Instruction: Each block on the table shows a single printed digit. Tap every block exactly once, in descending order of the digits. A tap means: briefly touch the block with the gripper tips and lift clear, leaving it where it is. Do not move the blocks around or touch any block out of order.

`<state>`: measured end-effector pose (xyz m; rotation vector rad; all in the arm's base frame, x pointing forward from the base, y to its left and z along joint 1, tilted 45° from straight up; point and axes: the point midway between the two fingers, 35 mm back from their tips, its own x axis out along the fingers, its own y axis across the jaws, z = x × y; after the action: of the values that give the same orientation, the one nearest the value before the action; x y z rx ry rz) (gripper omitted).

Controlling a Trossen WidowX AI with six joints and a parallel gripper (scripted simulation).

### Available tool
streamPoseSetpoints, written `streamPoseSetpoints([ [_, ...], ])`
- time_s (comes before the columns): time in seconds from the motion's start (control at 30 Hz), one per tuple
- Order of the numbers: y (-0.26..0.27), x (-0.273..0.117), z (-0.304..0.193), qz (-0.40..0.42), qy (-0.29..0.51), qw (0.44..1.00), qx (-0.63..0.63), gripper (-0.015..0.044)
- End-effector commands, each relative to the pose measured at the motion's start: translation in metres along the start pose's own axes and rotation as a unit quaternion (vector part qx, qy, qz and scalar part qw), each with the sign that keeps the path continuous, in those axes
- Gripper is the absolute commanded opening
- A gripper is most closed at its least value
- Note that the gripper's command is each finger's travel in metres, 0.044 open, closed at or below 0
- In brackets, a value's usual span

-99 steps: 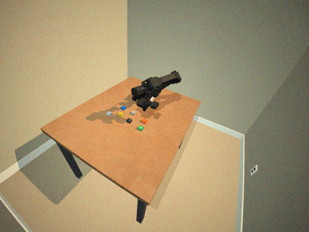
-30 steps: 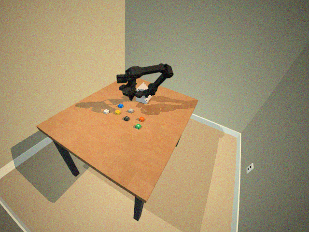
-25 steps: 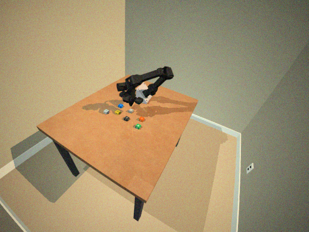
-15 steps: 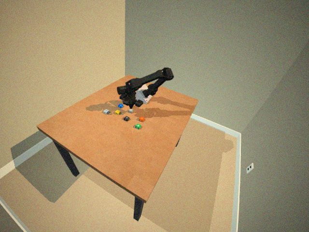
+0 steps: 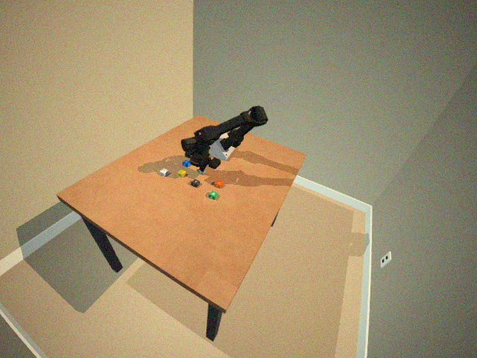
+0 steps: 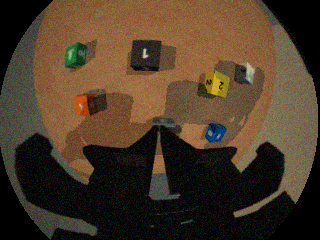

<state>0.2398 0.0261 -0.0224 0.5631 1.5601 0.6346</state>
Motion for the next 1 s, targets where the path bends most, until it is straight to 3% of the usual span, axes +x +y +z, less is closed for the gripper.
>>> streamPoseSetpoints([
  [0.0, 0.000, 0.005, -0.003, 0.004, 0.004, 1.000, 0.006, 0.0020],
  [0.4, 0.000, -0.028, -0.003, 0.003, 0.004, 1.000, 0.006, 0.0020],
  [0.6, -0.001, -0.104, -0.002, 0.002, 0.004, 1.000, 0.006, 0.0020],
  [0.77, -0.002, -0.107, -0.001, 0.002, 0.004, 1.000, 0.006, 0.0020],
  [0.97, -0.046, -0.111, 0.044, 0.000, 0.003, 1.000, 0.005, 0.0020],
])
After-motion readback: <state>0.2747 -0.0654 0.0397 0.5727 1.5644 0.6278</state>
